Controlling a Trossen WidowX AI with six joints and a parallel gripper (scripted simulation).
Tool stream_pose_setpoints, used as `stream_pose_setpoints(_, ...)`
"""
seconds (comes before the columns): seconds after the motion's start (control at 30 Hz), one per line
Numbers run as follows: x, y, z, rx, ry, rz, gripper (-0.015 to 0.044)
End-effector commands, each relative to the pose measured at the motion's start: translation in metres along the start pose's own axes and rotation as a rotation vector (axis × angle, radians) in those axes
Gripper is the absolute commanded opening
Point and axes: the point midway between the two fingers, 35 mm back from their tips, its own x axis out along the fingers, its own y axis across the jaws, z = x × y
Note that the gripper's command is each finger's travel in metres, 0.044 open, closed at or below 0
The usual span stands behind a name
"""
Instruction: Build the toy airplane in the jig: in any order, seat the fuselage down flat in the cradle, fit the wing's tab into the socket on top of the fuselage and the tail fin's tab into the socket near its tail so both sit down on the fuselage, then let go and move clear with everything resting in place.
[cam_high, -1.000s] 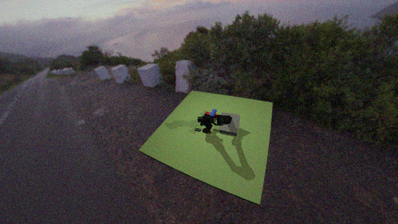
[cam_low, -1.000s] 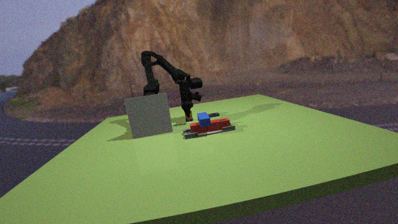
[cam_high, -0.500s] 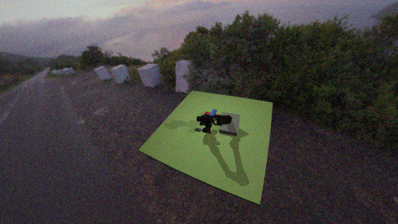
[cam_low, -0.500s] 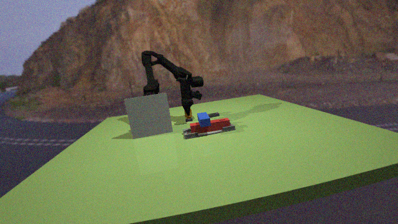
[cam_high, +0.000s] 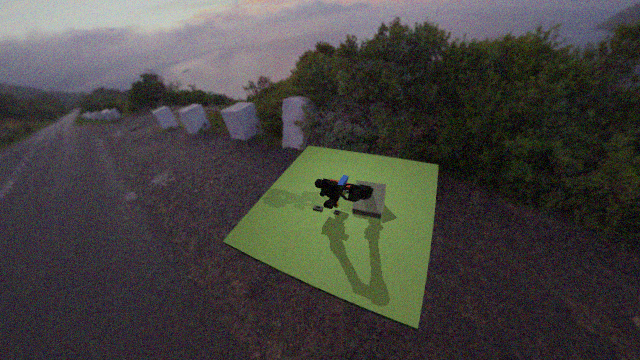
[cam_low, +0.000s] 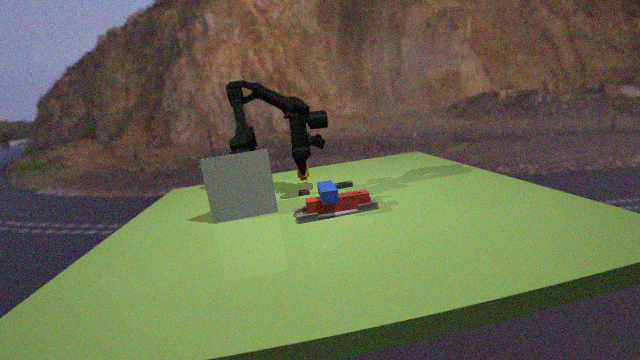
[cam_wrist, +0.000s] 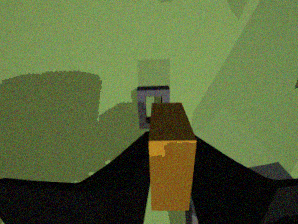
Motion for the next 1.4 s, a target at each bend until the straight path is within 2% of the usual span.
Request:
stream_pose_setpoints(0.0, -0.013, 0.0, 0.002, -0.01, -0.013, -0.002, 0.0)
stream_pose_setpoints(0.7, -0.078, 0.001, -0.009, 0.0, -0.034, 0.038, 0.0)
stream_pose_setpoints(1.37, -0.084, -0.025, 0.027, -0.001, -0.05, 0.032, 0.0)
